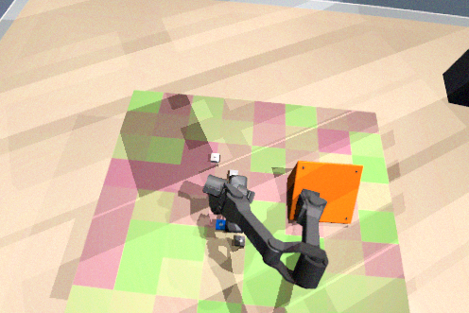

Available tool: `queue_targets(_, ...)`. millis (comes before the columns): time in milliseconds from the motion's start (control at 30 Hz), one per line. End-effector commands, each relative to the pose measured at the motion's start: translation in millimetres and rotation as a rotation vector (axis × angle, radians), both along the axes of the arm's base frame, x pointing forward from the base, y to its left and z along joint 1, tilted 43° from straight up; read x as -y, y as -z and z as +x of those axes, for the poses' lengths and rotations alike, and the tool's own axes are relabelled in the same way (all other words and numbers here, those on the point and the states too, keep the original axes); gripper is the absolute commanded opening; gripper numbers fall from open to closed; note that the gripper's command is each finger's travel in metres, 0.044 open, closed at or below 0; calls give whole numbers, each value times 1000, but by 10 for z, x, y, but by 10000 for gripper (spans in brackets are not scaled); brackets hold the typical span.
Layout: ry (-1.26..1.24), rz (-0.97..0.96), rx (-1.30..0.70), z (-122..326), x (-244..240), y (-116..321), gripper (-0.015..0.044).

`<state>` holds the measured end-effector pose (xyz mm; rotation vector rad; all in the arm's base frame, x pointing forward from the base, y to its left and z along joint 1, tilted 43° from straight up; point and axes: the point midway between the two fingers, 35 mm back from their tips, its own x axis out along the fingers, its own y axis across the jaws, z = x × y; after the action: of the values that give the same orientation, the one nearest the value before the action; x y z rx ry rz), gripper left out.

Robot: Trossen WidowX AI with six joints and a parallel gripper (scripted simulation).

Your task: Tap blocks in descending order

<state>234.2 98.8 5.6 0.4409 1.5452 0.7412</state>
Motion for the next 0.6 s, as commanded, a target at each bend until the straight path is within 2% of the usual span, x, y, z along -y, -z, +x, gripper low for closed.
queue_targets(0,6,3,-14,-36,-19,30,20)
queue_targets(367,6,1,-14,12,203,-205,20)
queue_targets(567,6,-2,-14,111,716,-753,20)
